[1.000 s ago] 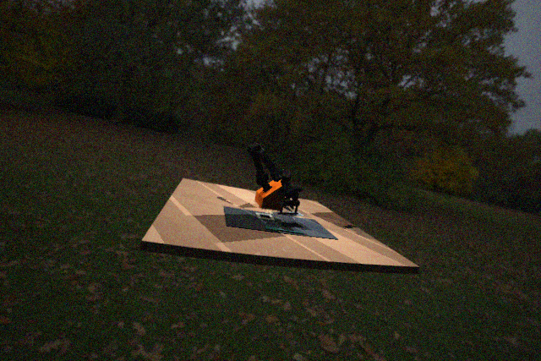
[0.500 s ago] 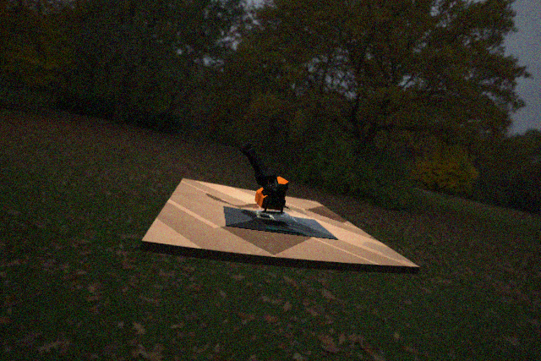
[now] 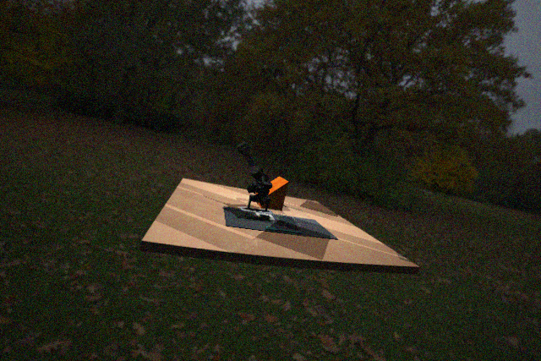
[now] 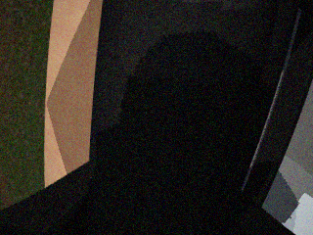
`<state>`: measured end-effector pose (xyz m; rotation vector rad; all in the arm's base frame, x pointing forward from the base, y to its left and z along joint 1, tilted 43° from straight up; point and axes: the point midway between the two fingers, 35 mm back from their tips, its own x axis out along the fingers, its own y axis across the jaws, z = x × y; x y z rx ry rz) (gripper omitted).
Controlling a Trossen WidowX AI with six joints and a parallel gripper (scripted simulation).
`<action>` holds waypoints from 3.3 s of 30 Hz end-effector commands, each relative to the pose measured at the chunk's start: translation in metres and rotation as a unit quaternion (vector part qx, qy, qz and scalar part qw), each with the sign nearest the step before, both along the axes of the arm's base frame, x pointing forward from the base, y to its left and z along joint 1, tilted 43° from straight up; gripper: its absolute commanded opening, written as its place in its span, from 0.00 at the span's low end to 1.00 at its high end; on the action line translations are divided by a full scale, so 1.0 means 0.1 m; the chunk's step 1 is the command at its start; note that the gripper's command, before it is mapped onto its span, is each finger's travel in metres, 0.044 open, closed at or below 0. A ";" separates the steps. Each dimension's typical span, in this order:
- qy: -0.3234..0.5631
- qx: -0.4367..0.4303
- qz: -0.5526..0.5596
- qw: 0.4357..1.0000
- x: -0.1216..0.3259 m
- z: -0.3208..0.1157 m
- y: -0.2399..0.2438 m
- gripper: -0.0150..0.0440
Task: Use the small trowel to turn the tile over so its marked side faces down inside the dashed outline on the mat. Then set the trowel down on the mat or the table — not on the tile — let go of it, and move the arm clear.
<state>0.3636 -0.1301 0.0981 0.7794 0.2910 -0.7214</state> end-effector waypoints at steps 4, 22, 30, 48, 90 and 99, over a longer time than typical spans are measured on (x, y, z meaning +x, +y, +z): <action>-0.020 -0.020 -0.012 1.000 -0.21 0.28 -0.27 0.25; -0.039 -0.052 -0.036 0.997 -0.55 0.55 -0.63 0.25; -0.039 -0.052 -0.036 0.997 -0.56 0.47 -0.72 0.25; -0.039 -0.053 -0.036 0.997 -0.58 0.30 -0.86 0.25; -0.043 -0.004 -0.036 0.998 -0.52 0.07 -0.45 0.25; -0.043 0.001 -0.036 0.998 -0.50 0.16 -0.23 0.25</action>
